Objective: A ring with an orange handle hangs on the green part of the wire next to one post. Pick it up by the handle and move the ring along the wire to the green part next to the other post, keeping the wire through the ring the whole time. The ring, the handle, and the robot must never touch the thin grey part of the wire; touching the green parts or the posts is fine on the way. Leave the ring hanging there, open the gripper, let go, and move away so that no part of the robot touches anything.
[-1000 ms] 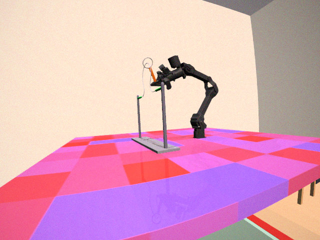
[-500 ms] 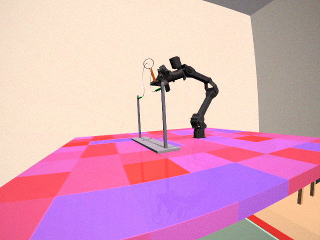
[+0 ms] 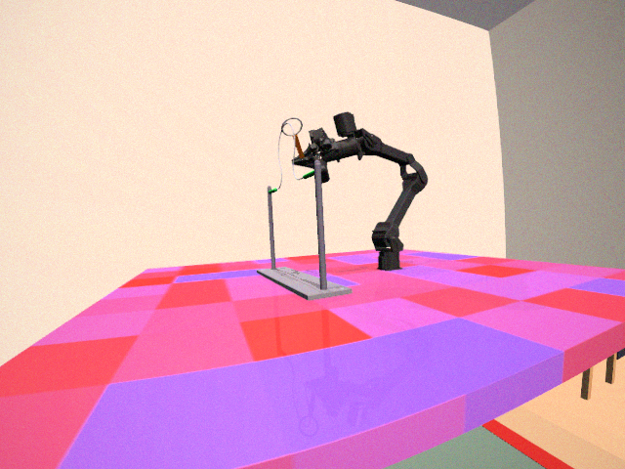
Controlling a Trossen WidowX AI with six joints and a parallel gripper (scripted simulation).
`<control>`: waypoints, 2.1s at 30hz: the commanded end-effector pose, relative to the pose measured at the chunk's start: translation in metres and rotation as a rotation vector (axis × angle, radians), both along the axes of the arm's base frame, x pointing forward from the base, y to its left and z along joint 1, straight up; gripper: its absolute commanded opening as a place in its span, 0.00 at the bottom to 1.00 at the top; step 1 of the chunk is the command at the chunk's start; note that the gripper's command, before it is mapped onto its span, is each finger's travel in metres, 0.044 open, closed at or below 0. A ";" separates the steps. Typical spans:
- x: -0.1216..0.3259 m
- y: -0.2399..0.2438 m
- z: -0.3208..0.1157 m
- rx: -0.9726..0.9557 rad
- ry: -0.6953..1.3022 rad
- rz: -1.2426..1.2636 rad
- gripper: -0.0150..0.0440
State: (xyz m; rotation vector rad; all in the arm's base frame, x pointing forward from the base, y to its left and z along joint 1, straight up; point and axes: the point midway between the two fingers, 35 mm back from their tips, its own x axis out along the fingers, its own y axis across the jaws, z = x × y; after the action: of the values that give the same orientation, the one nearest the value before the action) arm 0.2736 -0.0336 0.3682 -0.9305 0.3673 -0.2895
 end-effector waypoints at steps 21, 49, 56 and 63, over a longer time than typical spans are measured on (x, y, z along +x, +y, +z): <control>0.000 -0.007 0.010 -0.346 -0.021 -0.008 0.00; 0.000 -0.009 0.025 -0.710 -0.048 -0.016 0.00; 0.000 -0.009 0.028 -0.790 -0.053 -0.017 0.00; -0.001 -0.009 0.031 -0.869 -0.059 -0.019 0.00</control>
State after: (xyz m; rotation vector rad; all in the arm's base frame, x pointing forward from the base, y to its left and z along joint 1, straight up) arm 0.2725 -0.0425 0.4010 -1.7209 0.1919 -0.5043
